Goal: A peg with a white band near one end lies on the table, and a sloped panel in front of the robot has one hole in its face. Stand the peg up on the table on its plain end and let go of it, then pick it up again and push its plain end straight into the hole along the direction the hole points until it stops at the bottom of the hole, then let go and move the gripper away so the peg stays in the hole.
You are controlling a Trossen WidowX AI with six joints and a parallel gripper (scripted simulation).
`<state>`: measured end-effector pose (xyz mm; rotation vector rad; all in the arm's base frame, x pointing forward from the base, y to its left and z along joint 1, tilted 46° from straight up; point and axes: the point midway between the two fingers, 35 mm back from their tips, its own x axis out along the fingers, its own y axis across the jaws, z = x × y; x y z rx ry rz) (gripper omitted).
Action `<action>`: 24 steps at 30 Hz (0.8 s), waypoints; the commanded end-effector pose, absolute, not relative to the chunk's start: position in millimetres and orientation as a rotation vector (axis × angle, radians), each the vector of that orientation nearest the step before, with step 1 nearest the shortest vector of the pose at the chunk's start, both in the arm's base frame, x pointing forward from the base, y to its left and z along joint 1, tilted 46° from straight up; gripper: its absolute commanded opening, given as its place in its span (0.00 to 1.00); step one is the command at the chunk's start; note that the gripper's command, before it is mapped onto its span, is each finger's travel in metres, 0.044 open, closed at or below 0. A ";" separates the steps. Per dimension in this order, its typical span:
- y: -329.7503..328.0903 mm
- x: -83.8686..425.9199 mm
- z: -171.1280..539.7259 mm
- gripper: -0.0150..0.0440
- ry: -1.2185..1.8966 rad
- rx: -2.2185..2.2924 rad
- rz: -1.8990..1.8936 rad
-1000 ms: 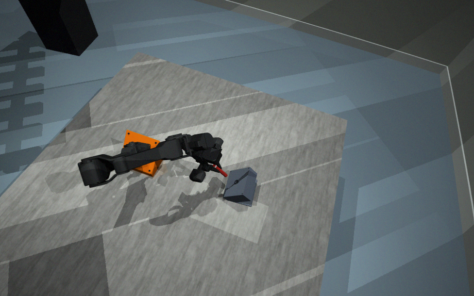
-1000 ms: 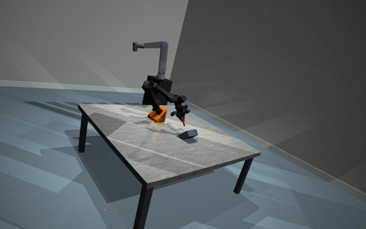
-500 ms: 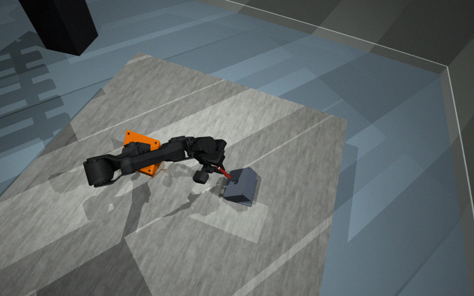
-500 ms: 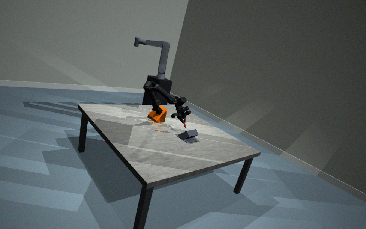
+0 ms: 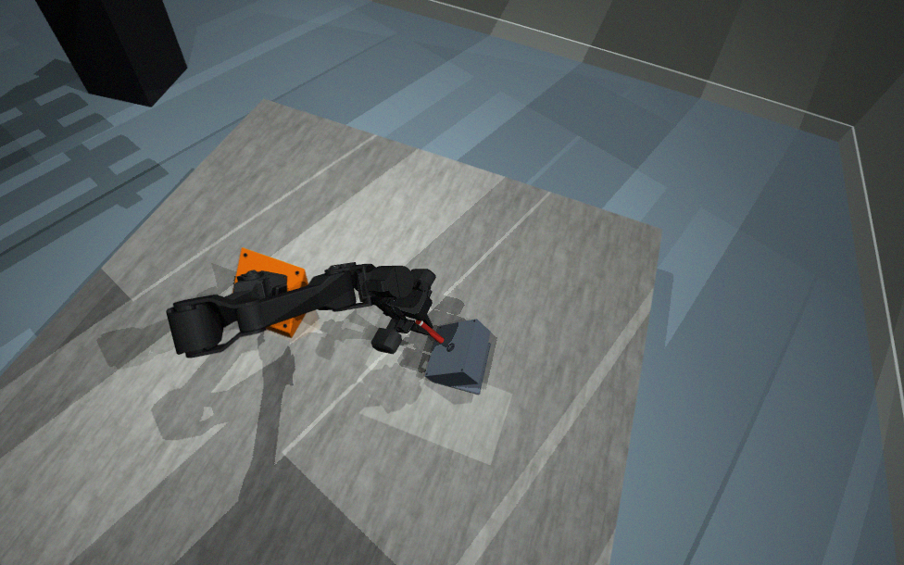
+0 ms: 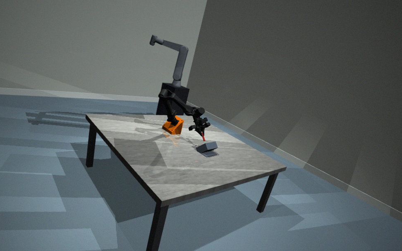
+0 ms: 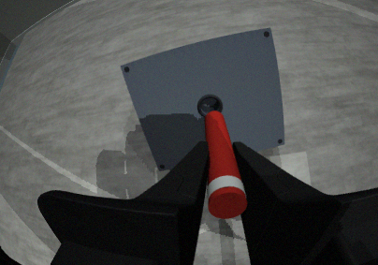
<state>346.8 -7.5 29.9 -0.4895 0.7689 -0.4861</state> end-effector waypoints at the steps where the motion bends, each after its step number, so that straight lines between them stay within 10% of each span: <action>1: -8.6 348.5 27.2 0.25 0.770 -0.492 -0.481; 24: -20.2 359.2 18.2 0.25 0.766 -0.487 -0.489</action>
